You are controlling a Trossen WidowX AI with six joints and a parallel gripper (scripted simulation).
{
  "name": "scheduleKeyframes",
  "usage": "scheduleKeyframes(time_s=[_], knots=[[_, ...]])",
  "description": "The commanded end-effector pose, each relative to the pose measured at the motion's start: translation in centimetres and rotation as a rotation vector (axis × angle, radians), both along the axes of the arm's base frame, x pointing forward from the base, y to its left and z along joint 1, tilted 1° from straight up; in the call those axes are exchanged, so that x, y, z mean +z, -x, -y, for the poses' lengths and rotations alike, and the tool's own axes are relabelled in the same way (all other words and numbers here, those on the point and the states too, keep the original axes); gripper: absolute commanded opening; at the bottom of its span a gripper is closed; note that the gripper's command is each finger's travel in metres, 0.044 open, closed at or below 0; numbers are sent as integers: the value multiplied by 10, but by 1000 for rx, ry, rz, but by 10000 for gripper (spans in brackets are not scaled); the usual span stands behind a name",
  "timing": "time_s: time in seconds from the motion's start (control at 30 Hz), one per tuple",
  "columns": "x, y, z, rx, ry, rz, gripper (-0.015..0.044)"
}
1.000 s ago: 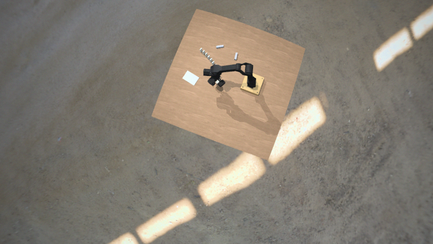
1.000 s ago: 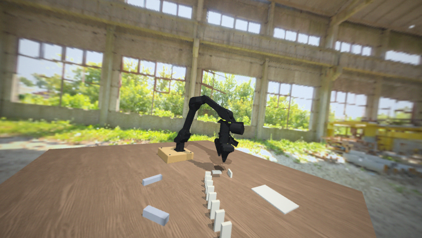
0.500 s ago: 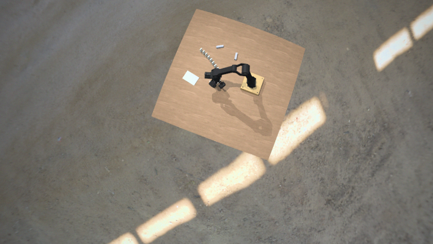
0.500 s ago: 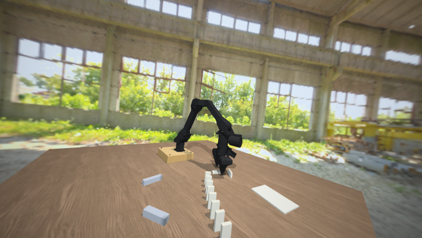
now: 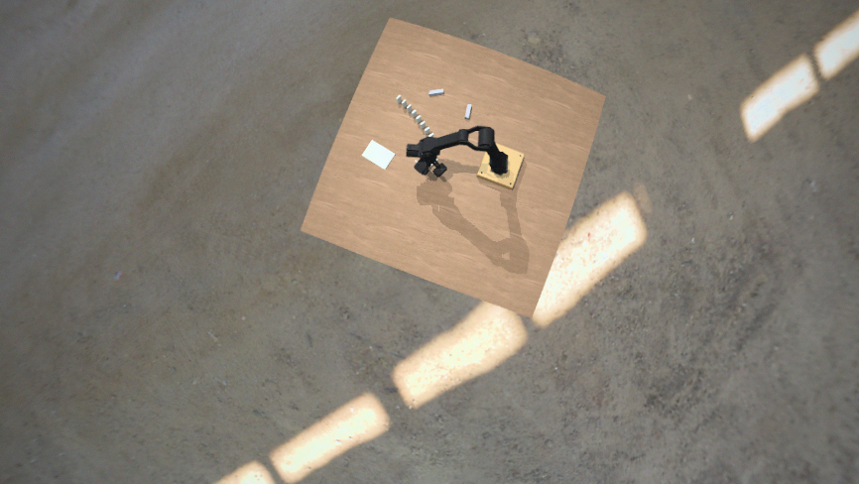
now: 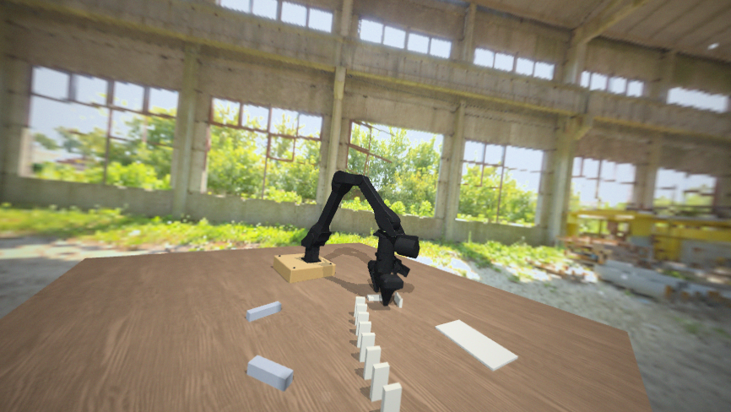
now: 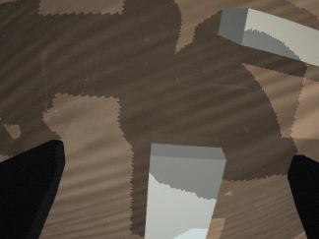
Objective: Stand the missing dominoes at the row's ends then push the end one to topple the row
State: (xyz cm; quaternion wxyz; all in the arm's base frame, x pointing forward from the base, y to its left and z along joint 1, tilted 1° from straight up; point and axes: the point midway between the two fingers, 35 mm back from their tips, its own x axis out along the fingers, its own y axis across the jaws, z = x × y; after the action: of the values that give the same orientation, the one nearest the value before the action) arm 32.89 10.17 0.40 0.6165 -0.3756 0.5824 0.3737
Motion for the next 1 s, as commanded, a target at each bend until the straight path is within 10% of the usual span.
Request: scheduleKeyframes(time_s=[0.0, 0.4, 0.97], knots=[[-1, 0, 0, -2, 2, 2, 414], [-1, 0, 0, -2, 2, 2, 107], [69, -1, 1, -2, 2, 2, 107]])
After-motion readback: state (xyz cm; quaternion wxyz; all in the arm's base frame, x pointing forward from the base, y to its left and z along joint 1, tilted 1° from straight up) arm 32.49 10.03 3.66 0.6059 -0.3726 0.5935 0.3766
